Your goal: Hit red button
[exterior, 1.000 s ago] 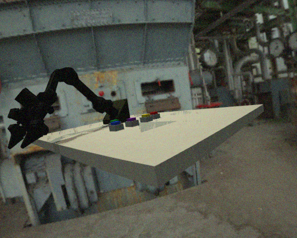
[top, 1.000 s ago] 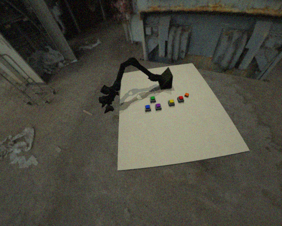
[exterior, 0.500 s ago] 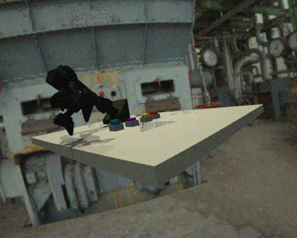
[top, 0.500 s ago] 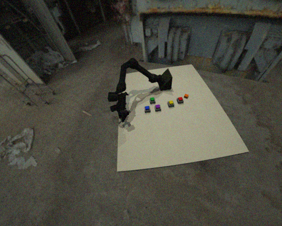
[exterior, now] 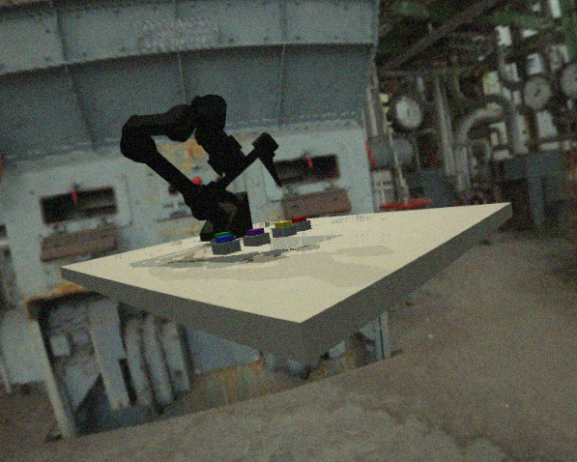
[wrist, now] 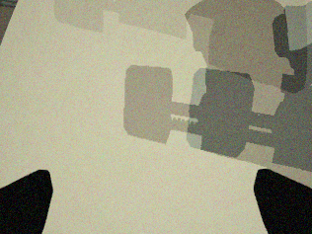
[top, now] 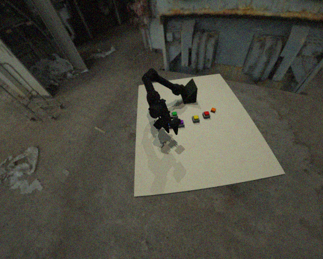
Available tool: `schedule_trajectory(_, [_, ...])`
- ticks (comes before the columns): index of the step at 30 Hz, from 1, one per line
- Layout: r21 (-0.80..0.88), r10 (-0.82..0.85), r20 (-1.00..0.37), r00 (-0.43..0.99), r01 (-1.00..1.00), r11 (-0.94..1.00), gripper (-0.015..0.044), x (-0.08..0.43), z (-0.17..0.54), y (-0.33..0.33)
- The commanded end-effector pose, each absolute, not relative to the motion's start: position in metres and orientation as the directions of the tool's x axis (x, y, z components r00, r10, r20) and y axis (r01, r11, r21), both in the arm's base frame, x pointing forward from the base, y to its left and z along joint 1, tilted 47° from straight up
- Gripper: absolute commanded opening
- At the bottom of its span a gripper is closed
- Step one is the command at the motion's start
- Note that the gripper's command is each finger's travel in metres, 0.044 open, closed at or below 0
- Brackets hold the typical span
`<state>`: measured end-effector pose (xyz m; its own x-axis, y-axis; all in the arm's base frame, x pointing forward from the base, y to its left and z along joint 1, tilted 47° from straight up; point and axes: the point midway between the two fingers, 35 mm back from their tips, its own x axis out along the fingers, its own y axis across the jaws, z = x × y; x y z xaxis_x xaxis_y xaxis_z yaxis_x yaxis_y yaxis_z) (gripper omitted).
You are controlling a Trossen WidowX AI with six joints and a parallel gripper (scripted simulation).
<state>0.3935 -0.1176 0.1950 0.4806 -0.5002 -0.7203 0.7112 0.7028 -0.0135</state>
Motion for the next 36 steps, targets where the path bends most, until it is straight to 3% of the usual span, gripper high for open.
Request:
schedule_trajectory(1, [-0.094,-0.455,-0.797,0.397,0.663,0.743,0.0400,0.391,0.155,-0.072])
schedule_trajectory(9, [-0.313,-0.438,-0.884,0.163,0.490,0.814,0.0400,0.361,0.070,0.025])
schedule_trajectory(16, [-0.527,-0.547,-0.837,-0.016,0.292,0.798,0.0400,0.308,0.015,0.085])
schedule_trajectory(22, [-0.682,-0.681,-0.730,-0.062,0.129,0.720,0.0400,0.259,-0.006,0.120])
schedule_trajectory(27, [-0.717,-0.715,-0.697,-0.061,0.092,0.691,0.0400,0.247,-0.010,0.126])
schedule_trajectory(36, [-0.718,-0.716,-0.696,-0.061,0.093,0.690,0.0164,0.244,-0.053,0.082])
